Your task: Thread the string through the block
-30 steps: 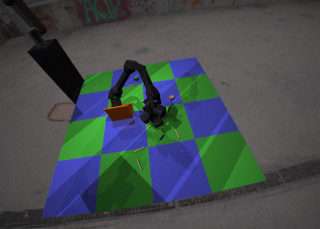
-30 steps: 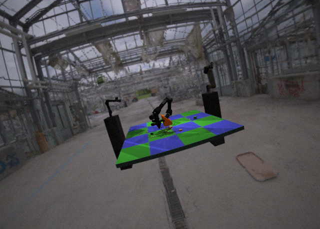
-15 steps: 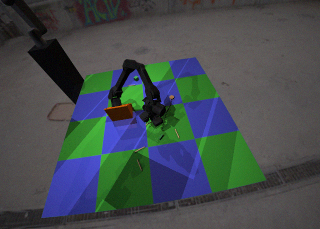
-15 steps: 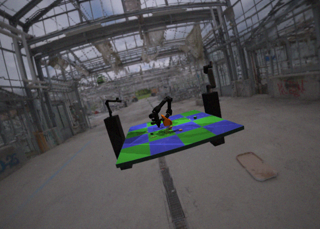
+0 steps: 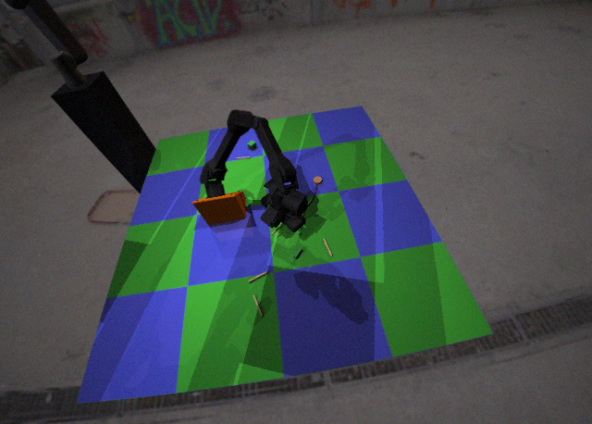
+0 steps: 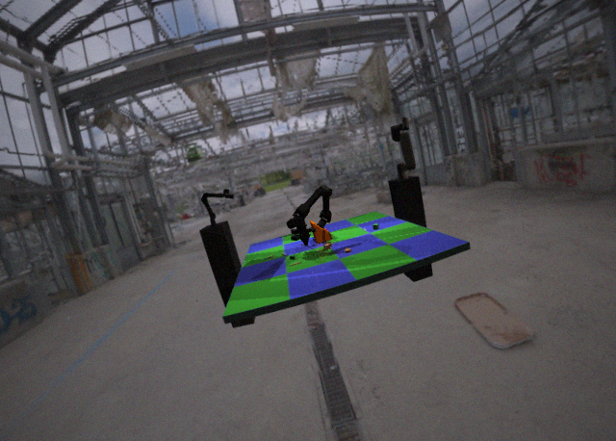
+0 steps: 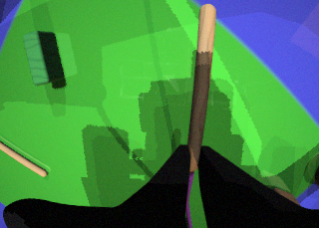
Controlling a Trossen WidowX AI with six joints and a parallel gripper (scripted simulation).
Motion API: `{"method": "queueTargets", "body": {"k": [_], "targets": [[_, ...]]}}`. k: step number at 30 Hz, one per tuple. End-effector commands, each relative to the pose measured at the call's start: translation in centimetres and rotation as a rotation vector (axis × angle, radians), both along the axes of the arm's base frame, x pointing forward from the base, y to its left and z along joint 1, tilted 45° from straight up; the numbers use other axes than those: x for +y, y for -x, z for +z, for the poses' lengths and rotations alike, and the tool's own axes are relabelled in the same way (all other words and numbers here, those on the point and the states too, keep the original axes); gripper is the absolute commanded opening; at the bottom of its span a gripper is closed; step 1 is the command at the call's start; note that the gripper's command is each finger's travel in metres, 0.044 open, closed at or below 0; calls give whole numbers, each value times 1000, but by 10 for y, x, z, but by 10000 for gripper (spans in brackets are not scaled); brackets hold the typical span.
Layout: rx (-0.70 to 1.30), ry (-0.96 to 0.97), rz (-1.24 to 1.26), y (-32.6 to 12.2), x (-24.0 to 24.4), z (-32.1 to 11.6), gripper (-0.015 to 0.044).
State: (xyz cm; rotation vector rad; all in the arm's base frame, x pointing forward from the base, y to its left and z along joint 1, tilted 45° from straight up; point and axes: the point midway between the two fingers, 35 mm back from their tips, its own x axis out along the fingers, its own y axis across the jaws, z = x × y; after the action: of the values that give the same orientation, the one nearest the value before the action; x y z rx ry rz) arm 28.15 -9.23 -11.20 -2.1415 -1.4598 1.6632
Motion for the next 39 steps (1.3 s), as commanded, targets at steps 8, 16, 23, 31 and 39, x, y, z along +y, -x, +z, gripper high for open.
{"method": "queueTargets", "body": {"k": [8,16,23,31,39], "targets": [[-278,-13,285,-8,3,4,0],[-481,-21,496,-13,5,6,0],[-659,-28,682,-18,7,8,0],[-862,-37,893,-23,10,11,0],[-1065,-45,1105,-28,12,13,0]]}}
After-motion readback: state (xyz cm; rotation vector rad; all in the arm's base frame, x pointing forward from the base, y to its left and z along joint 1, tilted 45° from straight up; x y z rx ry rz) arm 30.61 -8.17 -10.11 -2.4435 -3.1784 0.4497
